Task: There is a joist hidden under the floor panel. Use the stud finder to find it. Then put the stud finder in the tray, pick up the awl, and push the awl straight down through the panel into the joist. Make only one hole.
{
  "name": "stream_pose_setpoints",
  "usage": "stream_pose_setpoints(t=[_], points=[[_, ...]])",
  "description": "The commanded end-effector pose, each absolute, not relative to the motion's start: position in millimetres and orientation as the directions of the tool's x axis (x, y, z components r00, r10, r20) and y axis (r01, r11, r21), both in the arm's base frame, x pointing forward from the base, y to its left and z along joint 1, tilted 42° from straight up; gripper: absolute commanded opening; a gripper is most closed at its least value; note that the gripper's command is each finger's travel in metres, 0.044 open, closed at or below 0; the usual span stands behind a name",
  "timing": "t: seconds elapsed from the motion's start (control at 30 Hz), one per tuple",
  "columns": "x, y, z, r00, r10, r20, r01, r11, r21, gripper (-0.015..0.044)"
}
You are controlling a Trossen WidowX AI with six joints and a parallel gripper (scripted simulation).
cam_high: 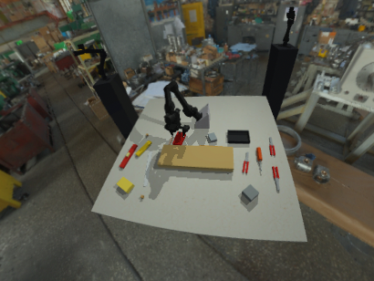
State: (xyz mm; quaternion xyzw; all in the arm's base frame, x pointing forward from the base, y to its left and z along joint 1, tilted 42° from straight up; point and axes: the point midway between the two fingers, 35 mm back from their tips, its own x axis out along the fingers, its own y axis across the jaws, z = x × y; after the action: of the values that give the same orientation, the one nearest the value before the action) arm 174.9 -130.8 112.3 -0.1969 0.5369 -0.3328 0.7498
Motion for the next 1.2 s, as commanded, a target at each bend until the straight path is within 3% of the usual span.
stream_pose_setpoints(t=[0.0,0.53,0.63,1.17], points=[[174,-134,106,0.202,-0.707,-0.678,0.281,0.705,-0.651,0.0440],[171,-150,91,0.204,-0.712,-0.672,0.280,0.700,-0.656,0.0440],[171,-150,91,0.204,-0.712,-0.672,0.280,0.700,-0.656,0.0361],[171,-150,91,0.204,-0.712,-0.672,0.280,0.700,-0.656,0.0255]])
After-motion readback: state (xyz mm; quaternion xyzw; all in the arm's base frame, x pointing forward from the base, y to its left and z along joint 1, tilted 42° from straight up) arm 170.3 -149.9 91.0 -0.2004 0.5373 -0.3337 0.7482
